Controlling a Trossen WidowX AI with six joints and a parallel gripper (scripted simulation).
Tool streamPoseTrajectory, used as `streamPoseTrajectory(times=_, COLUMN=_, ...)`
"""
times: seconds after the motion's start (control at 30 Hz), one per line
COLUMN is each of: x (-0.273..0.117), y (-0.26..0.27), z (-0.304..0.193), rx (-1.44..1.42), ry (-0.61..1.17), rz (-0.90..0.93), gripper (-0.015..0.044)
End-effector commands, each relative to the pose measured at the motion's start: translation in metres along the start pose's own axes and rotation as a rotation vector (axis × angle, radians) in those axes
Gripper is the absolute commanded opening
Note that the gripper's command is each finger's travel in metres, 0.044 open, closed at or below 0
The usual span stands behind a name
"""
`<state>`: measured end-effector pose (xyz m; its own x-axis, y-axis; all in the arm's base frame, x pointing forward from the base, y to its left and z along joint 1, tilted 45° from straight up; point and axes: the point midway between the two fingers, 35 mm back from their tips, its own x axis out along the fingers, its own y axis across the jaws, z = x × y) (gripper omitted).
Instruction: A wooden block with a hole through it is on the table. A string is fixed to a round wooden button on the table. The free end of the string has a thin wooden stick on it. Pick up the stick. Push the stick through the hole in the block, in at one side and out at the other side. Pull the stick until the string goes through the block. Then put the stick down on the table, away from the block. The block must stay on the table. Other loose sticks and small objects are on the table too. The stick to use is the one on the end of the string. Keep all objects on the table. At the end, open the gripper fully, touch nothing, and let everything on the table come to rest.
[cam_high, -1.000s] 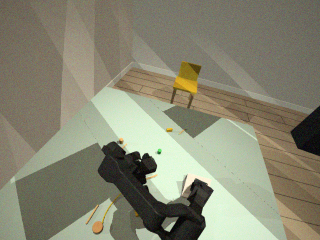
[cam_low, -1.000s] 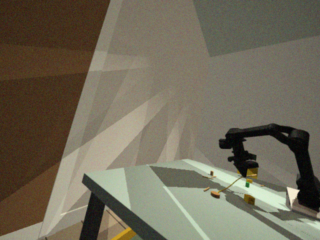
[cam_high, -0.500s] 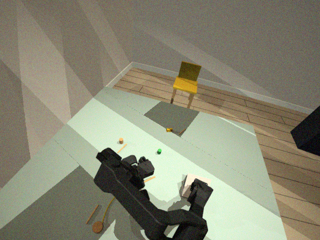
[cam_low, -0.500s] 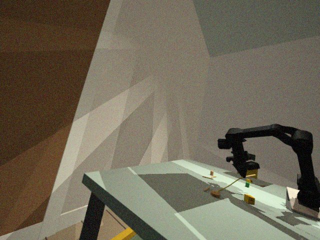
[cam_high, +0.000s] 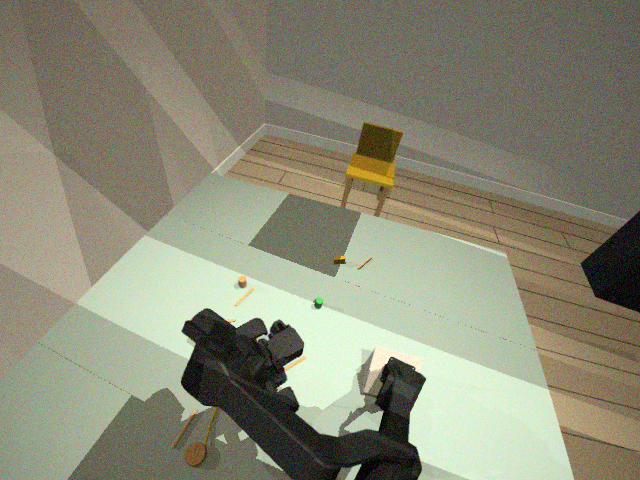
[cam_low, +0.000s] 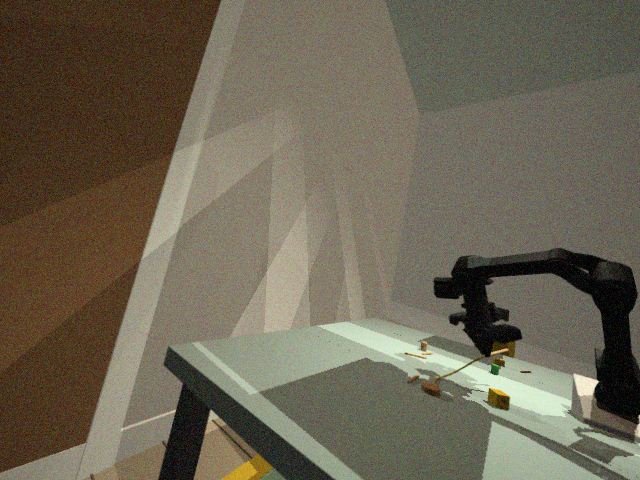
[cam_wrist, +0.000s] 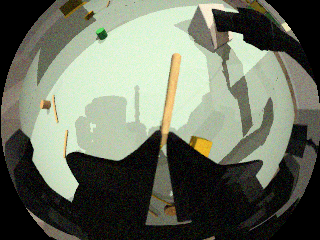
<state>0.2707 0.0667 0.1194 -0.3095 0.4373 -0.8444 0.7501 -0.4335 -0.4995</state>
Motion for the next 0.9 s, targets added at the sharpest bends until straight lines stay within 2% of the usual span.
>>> streamPoseTrajectory(times=0.0, x=-0.002, y=-0.002, z=-0.004, rx=-0.031, ry=-0.003, rz=0.018, gripper=0.0000)
streamPoseTrajectory(times=0.87, x=-0.007, y=-0.024, z=-0.024, rx=-0.178, ry=-0.025, rz=0.081, gripper=0.0000)
